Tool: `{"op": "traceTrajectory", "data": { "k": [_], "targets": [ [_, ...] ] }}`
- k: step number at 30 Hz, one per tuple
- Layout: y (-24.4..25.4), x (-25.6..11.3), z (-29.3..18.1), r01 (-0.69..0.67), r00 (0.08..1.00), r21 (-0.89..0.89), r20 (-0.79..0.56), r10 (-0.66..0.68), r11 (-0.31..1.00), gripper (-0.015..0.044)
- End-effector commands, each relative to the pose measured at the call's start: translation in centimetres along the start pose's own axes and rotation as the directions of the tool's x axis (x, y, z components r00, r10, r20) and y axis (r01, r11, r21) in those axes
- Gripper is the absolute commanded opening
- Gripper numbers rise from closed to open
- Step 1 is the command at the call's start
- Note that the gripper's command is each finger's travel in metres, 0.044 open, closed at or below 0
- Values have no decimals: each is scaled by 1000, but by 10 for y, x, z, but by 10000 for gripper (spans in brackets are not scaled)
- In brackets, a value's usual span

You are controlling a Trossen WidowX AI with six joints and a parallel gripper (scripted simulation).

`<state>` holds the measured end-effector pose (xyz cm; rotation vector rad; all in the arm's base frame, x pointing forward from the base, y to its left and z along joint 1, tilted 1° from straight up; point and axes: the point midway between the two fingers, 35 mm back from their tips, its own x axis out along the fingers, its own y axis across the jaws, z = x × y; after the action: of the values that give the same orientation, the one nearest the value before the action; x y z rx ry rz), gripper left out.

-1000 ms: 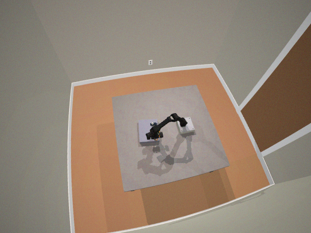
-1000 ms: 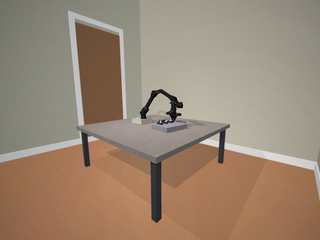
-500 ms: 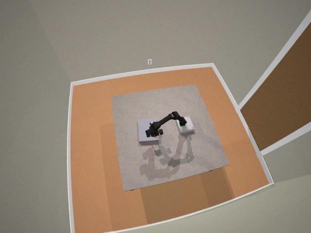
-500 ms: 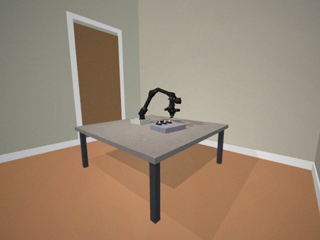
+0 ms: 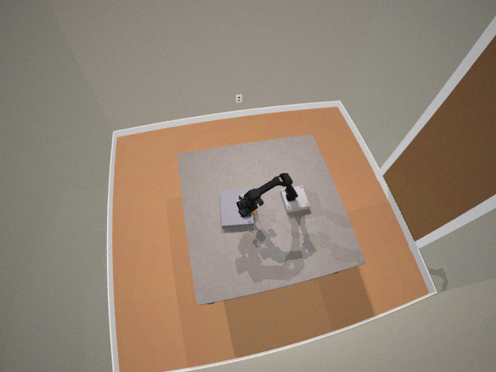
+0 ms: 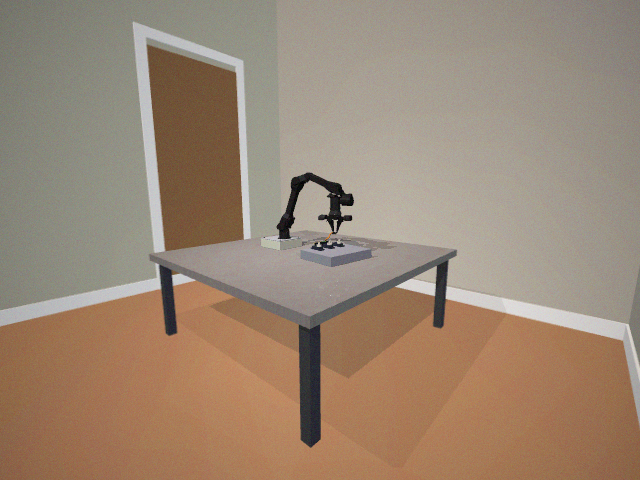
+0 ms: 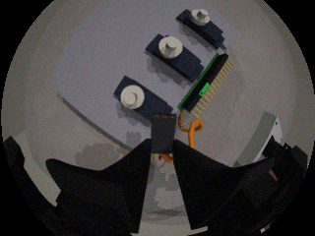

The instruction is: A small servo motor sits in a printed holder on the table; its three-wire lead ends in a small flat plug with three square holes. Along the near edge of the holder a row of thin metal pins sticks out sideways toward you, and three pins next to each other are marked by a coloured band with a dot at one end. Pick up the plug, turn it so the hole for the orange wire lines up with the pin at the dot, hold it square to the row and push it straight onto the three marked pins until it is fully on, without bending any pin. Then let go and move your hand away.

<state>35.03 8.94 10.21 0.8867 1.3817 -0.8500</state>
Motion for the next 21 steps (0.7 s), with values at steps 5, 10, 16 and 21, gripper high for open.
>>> {"op": "traceTrajectory", "data": {
  "k": [5,10,16,21],
  "targets": [
    [-28,-2,4,1,1000,-237,4,0,972,0],
    [-47,-1,6,3,1000,-382,4,-2,924,0],
    [-69,1,7,5,1000,-544,4,-4,839,0],
    [-88,3,7,7,1000,-666,4,-5,746,0]
  ]
}}
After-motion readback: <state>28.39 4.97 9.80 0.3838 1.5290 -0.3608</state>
